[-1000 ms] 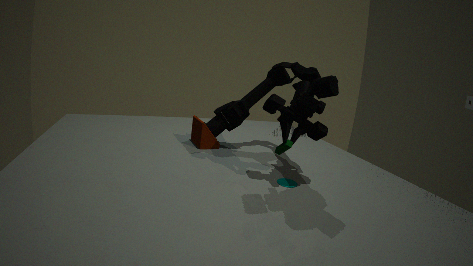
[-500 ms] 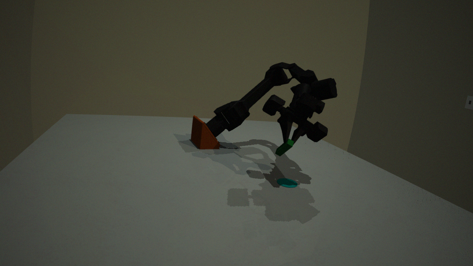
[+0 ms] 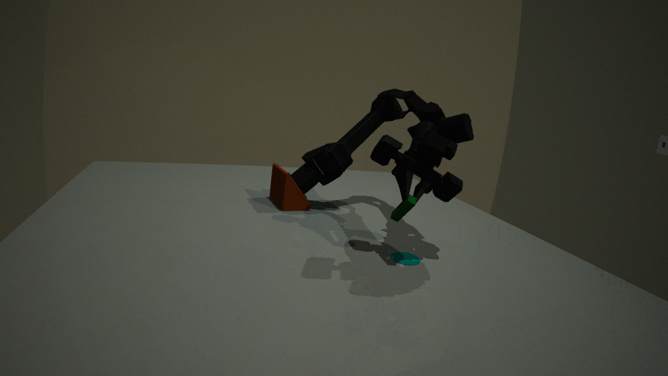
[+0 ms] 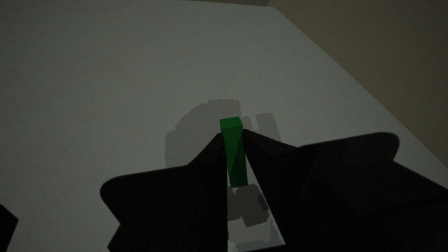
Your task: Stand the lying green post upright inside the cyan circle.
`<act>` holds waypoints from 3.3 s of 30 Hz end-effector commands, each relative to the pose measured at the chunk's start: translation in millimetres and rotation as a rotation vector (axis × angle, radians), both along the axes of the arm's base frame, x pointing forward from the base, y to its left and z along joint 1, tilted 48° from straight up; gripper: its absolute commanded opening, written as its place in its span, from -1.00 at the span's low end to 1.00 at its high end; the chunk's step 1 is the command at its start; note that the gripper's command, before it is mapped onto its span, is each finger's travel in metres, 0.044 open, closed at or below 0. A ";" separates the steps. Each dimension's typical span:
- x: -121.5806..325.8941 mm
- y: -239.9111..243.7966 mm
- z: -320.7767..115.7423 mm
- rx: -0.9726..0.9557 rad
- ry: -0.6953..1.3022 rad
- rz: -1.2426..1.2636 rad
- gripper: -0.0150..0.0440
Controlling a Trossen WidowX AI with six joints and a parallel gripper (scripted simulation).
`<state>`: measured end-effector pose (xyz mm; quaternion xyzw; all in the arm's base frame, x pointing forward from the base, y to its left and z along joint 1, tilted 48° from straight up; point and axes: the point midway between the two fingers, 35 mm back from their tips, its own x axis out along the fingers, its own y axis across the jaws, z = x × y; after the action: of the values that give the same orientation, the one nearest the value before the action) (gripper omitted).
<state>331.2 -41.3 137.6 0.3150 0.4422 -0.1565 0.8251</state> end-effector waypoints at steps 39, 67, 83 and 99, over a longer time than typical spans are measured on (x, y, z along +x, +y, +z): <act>-3.4 0.1 15.3 -0.074 -0.247 -0.176 -0.42; -11.0 0.7 26.9 -0.074 -0.425 -0.294 -0.42; -17.7 0.8 33.8 -0.056 -0.531 -0.364 -0.42; -23.6 0.6 38.6 -0.034 -0.608 -0.414 -0.42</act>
<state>308.7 -39.8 173.4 0.4114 0.1107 -0.2258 0.8761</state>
